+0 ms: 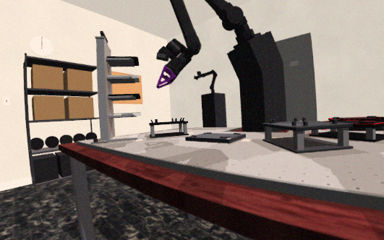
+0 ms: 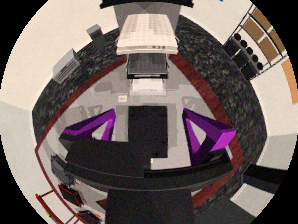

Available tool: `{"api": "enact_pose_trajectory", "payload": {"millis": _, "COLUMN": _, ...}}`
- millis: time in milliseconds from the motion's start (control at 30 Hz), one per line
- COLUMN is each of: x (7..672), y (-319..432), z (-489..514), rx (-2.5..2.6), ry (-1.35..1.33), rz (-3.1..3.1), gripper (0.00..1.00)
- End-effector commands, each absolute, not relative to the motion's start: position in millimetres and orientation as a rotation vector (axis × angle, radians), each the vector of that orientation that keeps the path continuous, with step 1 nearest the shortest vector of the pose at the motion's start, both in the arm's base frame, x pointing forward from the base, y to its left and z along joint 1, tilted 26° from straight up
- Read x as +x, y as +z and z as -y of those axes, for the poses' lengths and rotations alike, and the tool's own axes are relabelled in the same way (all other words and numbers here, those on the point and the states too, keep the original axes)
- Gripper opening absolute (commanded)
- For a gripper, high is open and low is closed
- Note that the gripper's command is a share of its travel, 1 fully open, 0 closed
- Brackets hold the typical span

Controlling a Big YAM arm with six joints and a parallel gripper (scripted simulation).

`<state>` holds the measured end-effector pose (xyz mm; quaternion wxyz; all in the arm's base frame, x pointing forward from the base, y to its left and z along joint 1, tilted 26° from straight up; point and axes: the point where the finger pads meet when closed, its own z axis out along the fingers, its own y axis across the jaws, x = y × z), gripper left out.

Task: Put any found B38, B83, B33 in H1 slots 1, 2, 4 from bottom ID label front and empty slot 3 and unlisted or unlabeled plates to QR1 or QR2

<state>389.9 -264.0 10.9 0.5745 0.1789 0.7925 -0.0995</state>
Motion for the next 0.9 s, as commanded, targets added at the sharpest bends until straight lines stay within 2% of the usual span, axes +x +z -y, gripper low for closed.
{"api": "enact_pose_trajectory", "payload": {"millis": 0, "x": 398, "y": 8, "z": 260, "rx": 0.408, "ry": -0.224, "rz": -1.844, "gripper": 1.0}}
{"api": "enact_pose_trajectory", "payload": {"millis": 867, "x": 410, "y": -31, "z": 263, "rx": 0.421, "ry": -0.212, "rz": -1.872, "gripper": 1.0}}
